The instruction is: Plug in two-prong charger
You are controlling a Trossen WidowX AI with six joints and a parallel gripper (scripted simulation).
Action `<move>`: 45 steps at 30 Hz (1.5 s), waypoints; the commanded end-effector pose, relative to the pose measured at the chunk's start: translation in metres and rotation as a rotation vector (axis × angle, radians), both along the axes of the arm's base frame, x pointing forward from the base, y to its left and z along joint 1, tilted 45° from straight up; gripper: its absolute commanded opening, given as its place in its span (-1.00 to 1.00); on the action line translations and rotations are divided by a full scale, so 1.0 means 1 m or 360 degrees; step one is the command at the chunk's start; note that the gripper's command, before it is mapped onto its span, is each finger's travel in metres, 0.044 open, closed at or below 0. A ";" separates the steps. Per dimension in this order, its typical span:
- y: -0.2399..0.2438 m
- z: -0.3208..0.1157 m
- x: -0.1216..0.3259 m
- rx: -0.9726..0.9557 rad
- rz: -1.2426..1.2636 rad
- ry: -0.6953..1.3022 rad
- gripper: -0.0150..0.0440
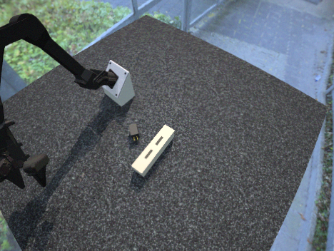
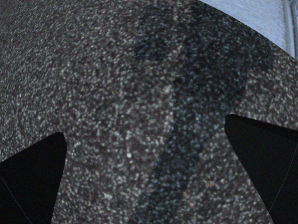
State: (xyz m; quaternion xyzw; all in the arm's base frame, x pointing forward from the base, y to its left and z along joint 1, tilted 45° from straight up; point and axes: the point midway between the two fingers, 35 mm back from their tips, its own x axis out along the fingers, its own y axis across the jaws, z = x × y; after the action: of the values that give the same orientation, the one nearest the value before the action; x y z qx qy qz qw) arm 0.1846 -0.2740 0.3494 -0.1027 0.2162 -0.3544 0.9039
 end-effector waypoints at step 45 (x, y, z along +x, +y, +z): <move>0.102 -0.172 0.090 0.0979 -0.0139 0.0398 1.00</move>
State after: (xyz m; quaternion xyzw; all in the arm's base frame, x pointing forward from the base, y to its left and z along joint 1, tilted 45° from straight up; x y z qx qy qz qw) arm 0.2729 -0.1811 0.1893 0.1348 0.4097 -0.2951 0.8525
